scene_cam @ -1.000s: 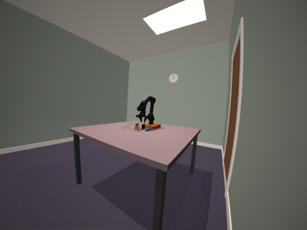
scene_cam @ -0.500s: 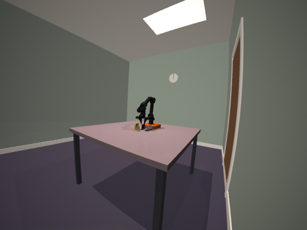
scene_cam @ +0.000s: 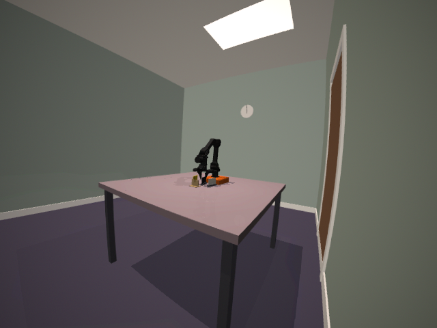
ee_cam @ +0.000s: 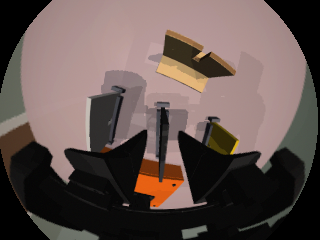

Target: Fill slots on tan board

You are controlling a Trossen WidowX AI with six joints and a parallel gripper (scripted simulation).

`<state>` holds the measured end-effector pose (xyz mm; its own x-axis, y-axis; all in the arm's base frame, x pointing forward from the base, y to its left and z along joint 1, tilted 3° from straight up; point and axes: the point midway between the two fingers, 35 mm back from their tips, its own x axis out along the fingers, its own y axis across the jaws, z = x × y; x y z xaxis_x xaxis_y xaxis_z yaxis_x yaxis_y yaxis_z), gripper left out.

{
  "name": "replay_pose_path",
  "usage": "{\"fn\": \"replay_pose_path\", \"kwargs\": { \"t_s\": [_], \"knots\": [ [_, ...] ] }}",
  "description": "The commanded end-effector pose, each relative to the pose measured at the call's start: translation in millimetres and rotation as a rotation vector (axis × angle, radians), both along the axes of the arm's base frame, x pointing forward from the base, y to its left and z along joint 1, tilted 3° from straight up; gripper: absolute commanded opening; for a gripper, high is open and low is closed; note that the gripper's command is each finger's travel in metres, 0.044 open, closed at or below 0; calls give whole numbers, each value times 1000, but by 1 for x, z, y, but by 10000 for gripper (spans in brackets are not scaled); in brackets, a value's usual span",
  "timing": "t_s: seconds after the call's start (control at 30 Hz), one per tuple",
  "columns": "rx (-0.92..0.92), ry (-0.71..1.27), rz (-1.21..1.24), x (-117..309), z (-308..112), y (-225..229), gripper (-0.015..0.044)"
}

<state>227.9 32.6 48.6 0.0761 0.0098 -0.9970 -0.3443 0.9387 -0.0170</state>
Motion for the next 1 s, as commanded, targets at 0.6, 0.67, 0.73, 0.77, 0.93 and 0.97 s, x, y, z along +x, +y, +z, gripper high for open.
{"fn": "replay_pose_path", "kwargs": {
  "t_s": [0.6,0.67,0.73,0.77,0.93,0.97],
  "knots": [
    [-4,6,3,0,-25,-1,85],
    [-4,6,3,0,-25,-1,32],
    [-4,6,3,0,-25,-1,19],
    [-4,6,3,0,-25,-1,12],
    [-4,6,3,0,-25,-1,0],
    [-4,6,3,0,-25,-1,0]
  ]
}}
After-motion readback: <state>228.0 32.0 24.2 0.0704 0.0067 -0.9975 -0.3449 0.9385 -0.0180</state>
